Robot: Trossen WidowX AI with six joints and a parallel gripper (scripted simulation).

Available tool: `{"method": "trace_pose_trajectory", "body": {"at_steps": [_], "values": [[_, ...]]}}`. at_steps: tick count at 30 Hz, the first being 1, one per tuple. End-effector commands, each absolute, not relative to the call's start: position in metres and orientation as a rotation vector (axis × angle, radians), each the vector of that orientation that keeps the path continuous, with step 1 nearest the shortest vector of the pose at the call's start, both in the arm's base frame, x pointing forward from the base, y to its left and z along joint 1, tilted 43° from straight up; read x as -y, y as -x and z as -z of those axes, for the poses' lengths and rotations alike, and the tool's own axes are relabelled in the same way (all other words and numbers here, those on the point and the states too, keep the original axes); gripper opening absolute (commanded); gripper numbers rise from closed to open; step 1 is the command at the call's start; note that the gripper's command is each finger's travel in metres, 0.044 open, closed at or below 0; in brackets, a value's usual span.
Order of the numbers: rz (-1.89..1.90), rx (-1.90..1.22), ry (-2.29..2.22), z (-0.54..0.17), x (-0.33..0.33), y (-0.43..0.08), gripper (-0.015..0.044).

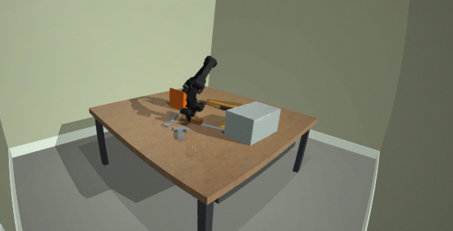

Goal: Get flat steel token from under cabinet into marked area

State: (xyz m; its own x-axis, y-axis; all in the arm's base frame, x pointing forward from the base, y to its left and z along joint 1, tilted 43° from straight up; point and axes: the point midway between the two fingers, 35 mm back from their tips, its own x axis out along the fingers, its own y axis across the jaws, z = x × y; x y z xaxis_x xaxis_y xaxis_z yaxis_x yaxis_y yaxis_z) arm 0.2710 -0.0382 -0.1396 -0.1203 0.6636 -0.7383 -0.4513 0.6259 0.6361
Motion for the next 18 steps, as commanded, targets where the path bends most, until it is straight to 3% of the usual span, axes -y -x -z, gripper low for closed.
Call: {"method": "trace_pose_trajectory", "body": {"at_steps": [1, 18], "values": [[-0.956, -1.396, -0.198, 0.138, 0.035, -0.279, 0.0000], [-0.952, -1.397, -0.204, 0.131, 0.024, -0.305, 0.0000]]}}
